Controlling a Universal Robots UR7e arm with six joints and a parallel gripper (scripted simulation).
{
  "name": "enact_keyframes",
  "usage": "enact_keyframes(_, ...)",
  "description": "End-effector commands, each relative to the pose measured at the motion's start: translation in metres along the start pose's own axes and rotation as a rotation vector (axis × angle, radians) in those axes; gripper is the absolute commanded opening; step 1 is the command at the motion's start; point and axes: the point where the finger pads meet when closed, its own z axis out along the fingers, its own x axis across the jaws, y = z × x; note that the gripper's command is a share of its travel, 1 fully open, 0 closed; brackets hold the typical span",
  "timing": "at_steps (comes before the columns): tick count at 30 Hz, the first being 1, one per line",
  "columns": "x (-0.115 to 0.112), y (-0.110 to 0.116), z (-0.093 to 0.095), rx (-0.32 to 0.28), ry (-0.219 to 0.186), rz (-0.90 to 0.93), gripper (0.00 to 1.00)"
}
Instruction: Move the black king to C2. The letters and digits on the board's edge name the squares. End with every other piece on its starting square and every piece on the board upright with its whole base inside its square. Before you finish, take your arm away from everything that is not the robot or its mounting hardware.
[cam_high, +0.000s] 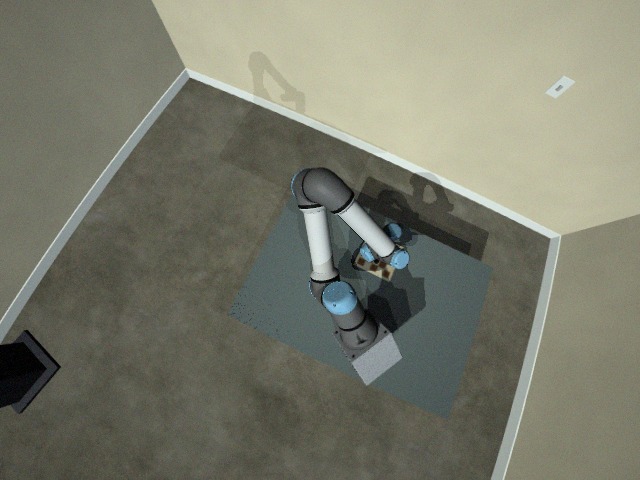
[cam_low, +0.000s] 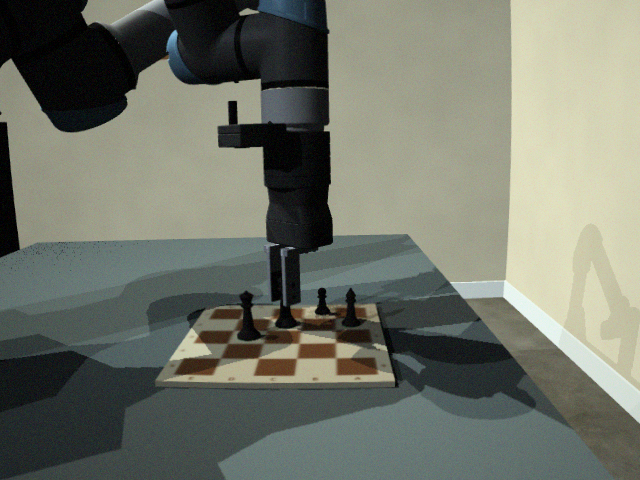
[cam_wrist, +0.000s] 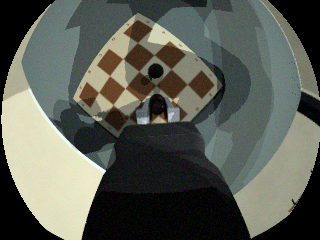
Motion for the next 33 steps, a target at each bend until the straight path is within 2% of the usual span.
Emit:
enact_keyframes(1, 0.0, 0.0, 0.0, 0.0, -0.001, 0.0, 0.48)
enact_keyframes(2, 0.0, 0.0, 0.0, 0.0, -0.001, 0.0, 0.63)
enact_keyframes(4, 0.0, 0.0, 0.0, 0.0, -0.001, 0.0, 0.63)
enact_keyframes(5, 0.0, 0.0, 0.0, 0.0, -0.001, 0.0, 0.79)
enact_keyframes(21, 0.0, 0.0, -0.002, 0.0, -0.001, 0.0, 0.79)
enact_keyframes(33, 0.0, 0.0, -0.017, 0.0, -0.001, 0.0, 0.79)
